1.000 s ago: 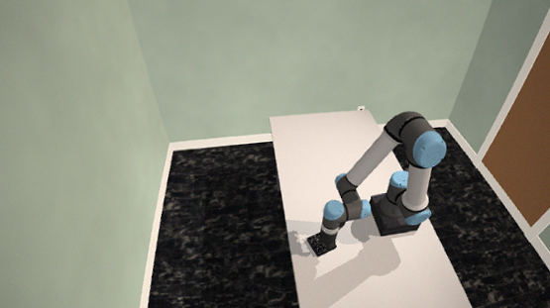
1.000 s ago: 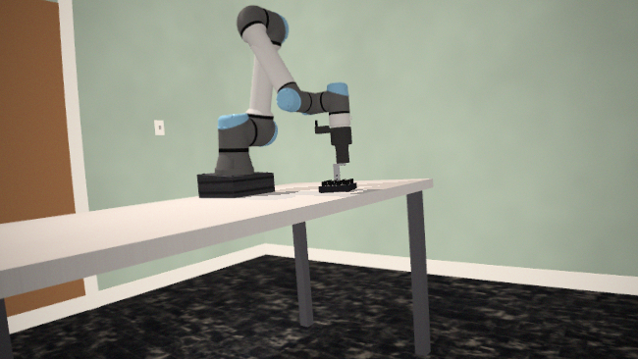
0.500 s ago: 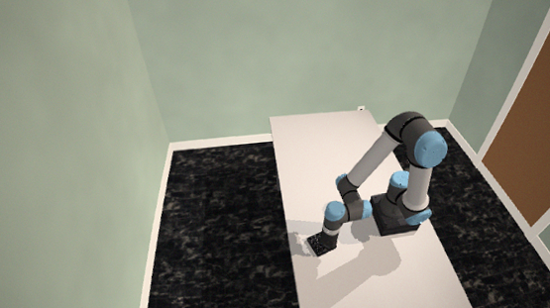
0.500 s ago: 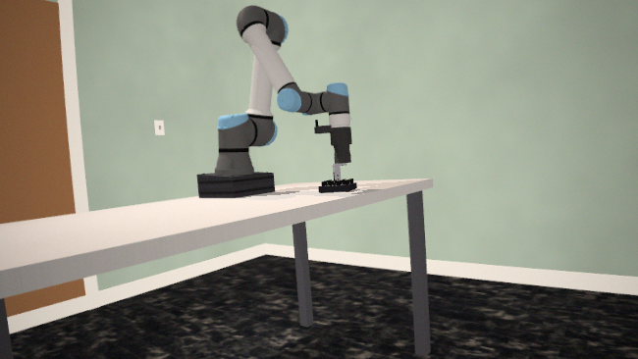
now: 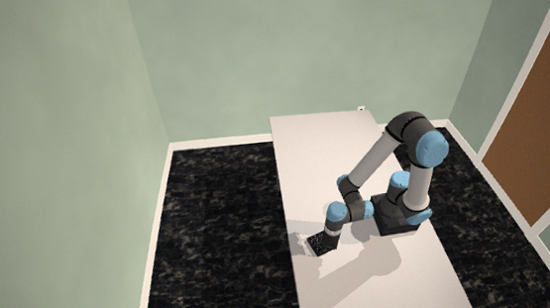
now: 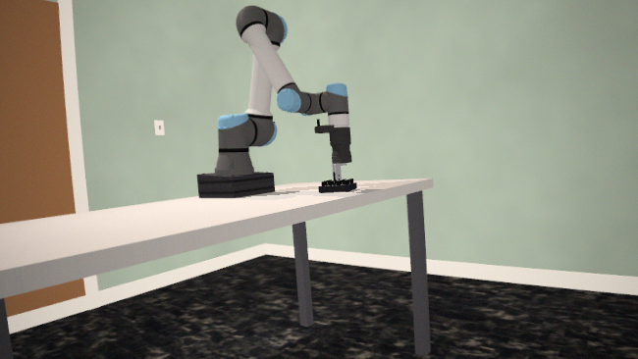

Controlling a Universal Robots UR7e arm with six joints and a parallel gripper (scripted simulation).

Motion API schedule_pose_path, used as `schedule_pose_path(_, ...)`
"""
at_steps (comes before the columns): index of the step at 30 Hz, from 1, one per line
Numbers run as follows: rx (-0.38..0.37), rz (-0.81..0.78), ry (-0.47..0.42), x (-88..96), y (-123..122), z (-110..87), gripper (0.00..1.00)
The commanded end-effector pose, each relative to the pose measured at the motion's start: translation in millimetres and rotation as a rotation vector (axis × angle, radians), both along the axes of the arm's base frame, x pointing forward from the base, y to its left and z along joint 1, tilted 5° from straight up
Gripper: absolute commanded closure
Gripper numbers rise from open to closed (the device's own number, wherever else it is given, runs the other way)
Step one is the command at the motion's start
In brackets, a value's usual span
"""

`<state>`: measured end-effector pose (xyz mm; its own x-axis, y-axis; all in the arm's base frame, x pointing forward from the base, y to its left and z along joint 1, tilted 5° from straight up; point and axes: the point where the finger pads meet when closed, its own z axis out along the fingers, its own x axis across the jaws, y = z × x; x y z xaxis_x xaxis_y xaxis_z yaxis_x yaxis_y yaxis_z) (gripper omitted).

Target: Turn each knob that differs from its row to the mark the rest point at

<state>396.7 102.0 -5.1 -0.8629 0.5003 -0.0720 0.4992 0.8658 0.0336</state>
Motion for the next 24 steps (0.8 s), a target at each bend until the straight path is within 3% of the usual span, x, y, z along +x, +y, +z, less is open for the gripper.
schedule_pose_path(1, -0.007, 0.126, -0.001, 0.4, 0.0, 0.4, 0.7)
schedule_pose_path(24, -0.037, 0.503, 0.001, 0.4, 0.0, 0.4, 0.7)
